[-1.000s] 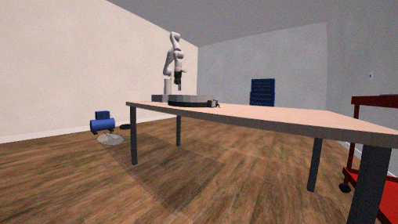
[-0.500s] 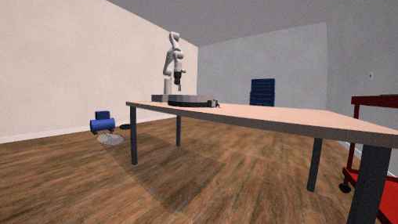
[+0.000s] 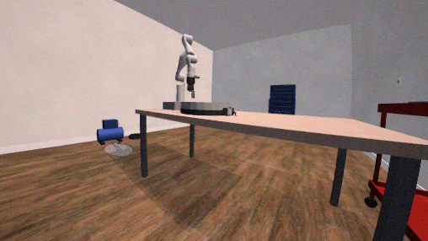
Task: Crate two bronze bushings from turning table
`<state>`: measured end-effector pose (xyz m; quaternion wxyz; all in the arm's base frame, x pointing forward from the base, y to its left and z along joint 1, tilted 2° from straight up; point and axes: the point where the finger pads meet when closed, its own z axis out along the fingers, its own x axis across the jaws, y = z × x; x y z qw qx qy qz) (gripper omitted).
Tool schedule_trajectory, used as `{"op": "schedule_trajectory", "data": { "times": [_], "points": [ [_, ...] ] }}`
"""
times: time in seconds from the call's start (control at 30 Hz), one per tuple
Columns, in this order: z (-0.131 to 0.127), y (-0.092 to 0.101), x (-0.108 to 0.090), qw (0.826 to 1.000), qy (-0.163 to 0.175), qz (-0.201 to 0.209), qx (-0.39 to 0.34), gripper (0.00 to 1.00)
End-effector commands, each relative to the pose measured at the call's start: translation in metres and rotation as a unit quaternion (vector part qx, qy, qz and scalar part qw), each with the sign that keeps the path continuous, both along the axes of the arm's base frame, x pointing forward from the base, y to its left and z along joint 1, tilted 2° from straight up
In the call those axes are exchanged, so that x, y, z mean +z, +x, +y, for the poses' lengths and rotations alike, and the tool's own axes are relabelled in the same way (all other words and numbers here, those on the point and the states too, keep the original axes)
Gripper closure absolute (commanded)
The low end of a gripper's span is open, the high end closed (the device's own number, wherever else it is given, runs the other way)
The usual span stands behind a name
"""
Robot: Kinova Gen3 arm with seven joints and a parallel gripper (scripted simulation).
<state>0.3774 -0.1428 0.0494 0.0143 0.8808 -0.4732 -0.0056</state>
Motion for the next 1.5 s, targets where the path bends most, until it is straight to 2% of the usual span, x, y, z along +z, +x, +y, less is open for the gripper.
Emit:
{"op": "schedule_trajectory", "data": {
  "times": [0.0,1.33,1.37,1.47],
  "points": [
    [-0.0002,0.0005,0.0006,1.000,0.000,-0.001,0.000,0.58],
    [-0.0002,0.0005,0.0006,1.000,0.000,-0.001,0.000,0.58],
    [-0.0002,0.0005,0.0006,1.000,0.000,-0.001,0.000,0.60],
    [-0.0002,0.0005,0.0006,1.000,0.000,-0.001,0.000,0.60]
  ]
}}
